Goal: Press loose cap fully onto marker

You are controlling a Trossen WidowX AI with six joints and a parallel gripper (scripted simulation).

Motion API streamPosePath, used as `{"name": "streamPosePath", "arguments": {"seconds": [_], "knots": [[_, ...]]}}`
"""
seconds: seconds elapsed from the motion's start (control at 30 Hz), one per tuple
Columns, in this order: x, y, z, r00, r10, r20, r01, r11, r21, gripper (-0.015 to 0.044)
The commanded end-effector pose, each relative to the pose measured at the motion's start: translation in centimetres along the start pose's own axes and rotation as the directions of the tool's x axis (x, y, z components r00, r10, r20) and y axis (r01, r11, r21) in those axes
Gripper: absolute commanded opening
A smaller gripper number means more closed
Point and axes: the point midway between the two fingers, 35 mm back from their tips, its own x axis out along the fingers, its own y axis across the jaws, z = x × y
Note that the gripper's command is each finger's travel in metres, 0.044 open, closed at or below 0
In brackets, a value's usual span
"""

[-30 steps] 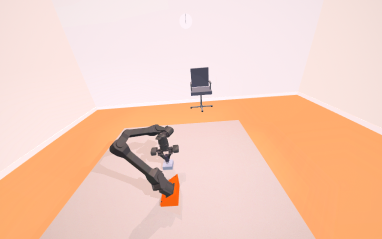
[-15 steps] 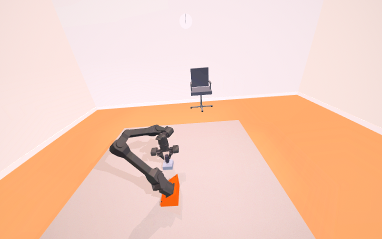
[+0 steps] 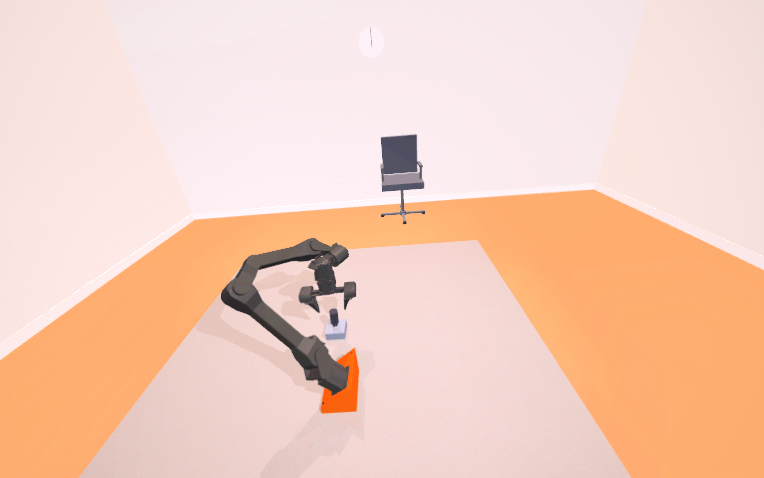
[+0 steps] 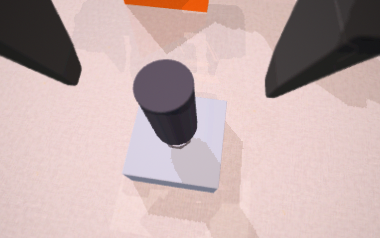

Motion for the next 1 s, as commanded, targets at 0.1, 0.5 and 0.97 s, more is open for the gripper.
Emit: {"name": "streamPosePath", "arguments": {"seconds": [0.1, 0.5, 0.97], "knots": [[-3.74, -0.09, -0.12, 1.0, -0.008, 0.012, 0.008, 1.0, -0.003, 0.044], [-2.81, -0.4, -0.13, 1.0, -0.006, 0.015, 0.004, 0.997, 0.077, 0.0151], [-2.81, -0.4, -0.13, 1.0, -0.006, 0.015, 0.004, 0.997, 0.077, 0.0]]}}
